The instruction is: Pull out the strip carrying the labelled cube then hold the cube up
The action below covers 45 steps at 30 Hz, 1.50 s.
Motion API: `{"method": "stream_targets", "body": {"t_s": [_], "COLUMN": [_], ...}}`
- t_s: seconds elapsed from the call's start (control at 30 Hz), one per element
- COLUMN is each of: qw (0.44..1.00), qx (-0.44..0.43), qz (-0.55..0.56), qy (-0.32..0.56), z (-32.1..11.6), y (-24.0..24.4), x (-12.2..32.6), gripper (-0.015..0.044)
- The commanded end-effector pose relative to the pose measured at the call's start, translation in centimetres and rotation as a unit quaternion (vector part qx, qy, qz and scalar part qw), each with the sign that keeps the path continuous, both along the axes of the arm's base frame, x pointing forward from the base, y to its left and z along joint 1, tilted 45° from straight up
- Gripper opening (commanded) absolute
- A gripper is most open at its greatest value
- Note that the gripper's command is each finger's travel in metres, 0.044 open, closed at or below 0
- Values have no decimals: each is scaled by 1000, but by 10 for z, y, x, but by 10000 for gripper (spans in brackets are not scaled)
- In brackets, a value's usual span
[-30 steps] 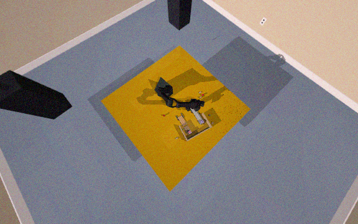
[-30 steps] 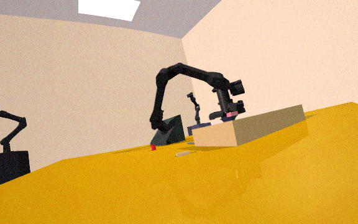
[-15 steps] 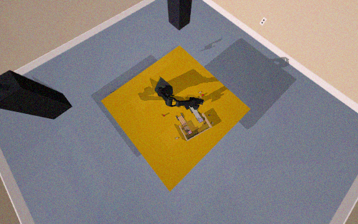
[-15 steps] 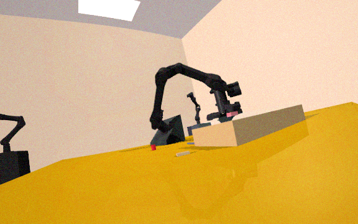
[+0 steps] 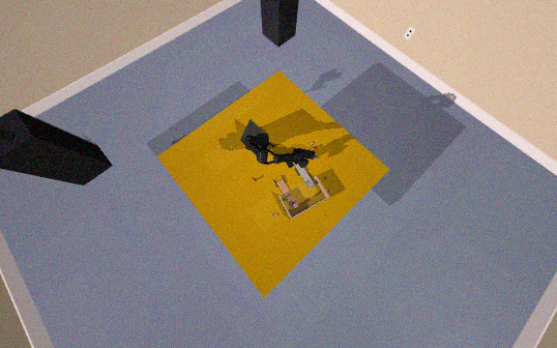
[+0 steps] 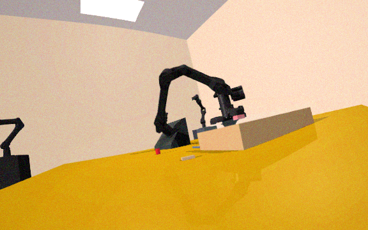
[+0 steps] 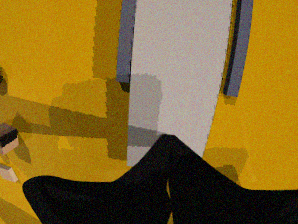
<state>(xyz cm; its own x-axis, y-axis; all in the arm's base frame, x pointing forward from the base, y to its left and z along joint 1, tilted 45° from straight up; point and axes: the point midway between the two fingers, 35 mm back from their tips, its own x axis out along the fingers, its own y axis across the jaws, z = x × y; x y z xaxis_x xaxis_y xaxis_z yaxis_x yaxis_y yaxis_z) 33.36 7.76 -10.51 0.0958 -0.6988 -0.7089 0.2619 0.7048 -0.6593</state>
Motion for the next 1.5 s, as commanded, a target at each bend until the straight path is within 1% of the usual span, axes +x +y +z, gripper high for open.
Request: {"method": "stream_targets", "body": {"t_s": [0.0, 1.47], "qw": [1000, 1000], "qx": [0, 1], "qz": [-5, -5], "qy": [10, 12], "z": [-5, -23], "y": [-3, 8], "x": [-12, -79], "gripper": [0, 0]}}
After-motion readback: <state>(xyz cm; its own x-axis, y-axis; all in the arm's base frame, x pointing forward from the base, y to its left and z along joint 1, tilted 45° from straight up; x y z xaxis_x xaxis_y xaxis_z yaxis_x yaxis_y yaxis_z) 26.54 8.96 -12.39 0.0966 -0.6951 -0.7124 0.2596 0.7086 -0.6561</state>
